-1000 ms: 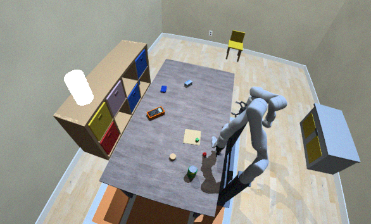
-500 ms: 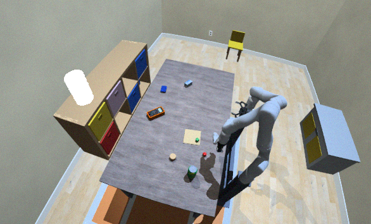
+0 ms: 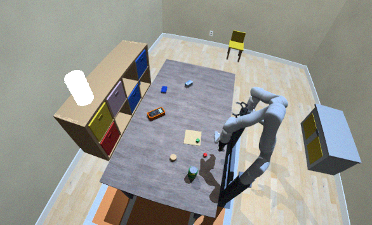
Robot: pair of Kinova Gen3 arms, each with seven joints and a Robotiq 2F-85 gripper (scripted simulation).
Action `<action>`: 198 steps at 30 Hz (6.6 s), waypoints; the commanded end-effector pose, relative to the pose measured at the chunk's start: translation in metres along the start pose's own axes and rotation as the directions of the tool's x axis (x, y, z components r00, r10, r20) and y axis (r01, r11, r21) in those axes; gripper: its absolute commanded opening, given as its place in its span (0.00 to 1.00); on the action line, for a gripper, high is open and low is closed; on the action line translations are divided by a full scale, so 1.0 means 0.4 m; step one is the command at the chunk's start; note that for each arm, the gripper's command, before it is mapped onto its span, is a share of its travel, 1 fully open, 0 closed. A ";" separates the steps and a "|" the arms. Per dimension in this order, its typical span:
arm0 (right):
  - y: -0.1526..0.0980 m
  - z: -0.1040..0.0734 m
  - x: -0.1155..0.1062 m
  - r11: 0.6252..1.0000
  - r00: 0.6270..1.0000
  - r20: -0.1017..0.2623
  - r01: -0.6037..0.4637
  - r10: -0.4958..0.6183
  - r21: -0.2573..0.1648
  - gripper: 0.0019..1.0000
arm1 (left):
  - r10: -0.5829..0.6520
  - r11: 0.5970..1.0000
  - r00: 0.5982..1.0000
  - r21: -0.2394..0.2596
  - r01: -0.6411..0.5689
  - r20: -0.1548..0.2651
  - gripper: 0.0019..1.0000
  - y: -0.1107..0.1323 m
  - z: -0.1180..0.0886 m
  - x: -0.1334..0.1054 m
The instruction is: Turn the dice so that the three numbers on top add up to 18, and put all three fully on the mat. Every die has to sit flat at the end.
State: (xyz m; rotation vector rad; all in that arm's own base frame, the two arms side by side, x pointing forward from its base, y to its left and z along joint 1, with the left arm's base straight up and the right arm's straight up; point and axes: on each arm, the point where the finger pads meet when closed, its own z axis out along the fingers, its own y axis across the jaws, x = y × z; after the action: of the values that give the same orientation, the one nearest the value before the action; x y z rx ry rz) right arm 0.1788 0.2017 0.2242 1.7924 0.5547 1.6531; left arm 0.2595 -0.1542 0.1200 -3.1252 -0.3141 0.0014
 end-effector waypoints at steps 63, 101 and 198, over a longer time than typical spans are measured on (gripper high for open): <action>0.001 0.000 0.001 1.000 1.000 0.000 -0.001 0.001 0.000 1.00 | 0.635 0.772 0.772 0.000 -0.635 -0.001 0.29 0.366 -0.013 0.501; 0.001 0.000 0.001 1.000 1.000 0.000 -0.001 0.001 0.000 1.00 | 0.636 0.772 0.772 0.000 -0.636 -0.001 0.29 0.367 0.217 0.502; 0.001 0.000 0.001 1.000 1.000 0.000 -0.001 0.001 0.000 1.00 | 0.636 0.772 0.772 0.000 -0.636 -0.001 0.29 0.367 0.234 0.503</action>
State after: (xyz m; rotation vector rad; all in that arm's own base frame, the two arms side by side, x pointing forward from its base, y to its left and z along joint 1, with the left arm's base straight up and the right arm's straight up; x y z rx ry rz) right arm 0.1788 0.2017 0.2242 1.7924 0.5547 1.6531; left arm 0.4850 -0.2577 0.0251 -3.0480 0.7595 0.0031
